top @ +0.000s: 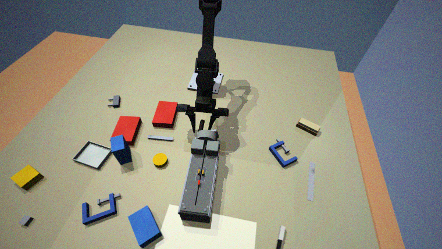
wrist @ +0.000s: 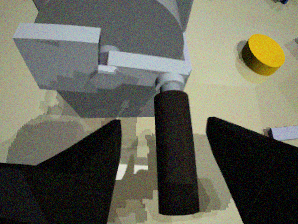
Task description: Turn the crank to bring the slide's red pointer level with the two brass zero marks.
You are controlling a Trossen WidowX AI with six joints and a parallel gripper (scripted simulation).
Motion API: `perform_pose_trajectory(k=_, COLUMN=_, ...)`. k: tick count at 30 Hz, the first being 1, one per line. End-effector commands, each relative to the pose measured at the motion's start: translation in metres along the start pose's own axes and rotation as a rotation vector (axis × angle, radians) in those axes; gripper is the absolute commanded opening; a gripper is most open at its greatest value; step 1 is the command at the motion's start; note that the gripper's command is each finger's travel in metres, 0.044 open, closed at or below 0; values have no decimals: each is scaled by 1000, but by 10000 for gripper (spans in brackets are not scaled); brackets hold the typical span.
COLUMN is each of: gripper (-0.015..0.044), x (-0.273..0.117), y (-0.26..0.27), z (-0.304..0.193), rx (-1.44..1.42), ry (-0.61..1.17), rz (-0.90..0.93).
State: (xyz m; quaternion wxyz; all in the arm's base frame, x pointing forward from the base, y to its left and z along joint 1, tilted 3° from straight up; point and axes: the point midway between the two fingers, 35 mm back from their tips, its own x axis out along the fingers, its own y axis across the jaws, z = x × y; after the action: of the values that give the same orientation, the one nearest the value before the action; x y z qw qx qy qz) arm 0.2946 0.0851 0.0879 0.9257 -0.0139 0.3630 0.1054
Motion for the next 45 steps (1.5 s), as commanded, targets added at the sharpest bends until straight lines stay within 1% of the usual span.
perform_pose_trajectory(k=1, gripper=151, x=1, y=-1, z=-2, rx=4, ry=6, rz=-5)
perform_pose_trajectory(k=7, gripper=0, x=1, y=-1, z=-2, rx=4, ry=6, rz=-5)
perform_pose_trajectory(k=17, gripper=0, x=1, y=-1, z=-2, rx=4, ry=6, rz=-5)
perform_pose_trajectory(k=27, gripper=0, x=9, y=2, z=-10, rx=4, ry=6, rz=-5)
perform_pose_trajectory(k=45, gripper=0, x=18, y=18, z=-17, rx=6, ry=7, rz=-4)
